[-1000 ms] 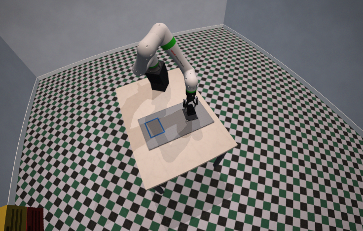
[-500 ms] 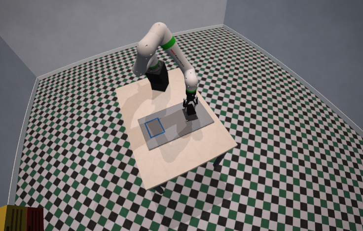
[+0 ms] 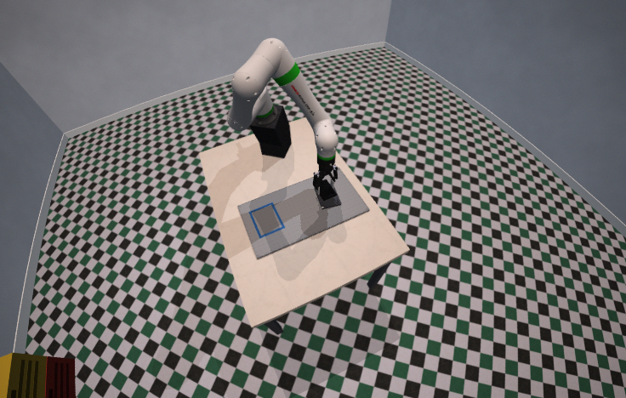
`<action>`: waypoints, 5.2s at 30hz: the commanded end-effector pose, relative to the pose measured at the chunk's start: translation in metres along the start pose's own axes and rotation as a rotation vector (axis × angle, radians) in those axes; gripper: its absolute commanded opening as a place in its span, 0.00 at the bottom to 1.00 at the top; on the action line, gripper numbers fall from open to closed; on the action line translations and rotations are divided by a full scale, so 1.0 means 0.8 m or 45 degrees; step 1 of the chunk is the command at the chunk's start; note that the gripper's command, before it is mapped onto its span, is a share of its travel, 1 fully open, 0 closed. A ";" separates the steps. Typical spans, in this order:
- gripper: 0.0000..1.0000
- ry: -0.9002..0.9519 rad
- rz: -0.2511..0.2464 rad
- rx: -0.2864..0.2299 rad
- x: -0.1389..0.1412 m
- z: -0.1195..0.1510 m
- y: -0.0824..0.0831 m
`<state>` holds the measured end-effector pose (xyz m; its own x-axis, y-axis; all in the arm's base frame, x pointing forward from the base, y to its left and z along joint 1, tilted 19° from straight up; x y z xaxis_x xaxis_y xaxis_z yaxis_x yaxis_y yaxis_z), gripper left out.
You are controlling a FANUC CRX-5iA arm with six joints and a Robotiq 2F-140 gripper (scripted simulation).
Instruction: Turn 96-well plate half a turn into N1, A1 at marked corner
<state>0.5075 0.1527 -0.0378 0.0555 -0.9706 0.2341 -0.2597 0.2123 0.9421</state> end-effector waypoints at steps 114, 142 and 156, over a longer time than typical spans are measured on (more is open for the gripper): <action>0.00 0.603 -0.012 -0.008 0.434 0.031 -0.016; 0.00 1.239 -0.014 -0.005 0.464 0.033 -0.017; 0.00 1.439 -0.015 -0.004 0.464 0.033 -0.017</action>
<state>0.5051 -0.2117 0.0287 0.8926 -0.3182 0.3193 -0.2586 0.2187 0.9409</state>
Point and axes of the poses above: the point where the finger pads meet when closed, its own y axis back along the fingers, its own x axis across the jaws, z = x × y, the point moved 10 cm from there along y, back along the fingers, and after that the axes turned 2 degrees about y, right-handed, at the moved point
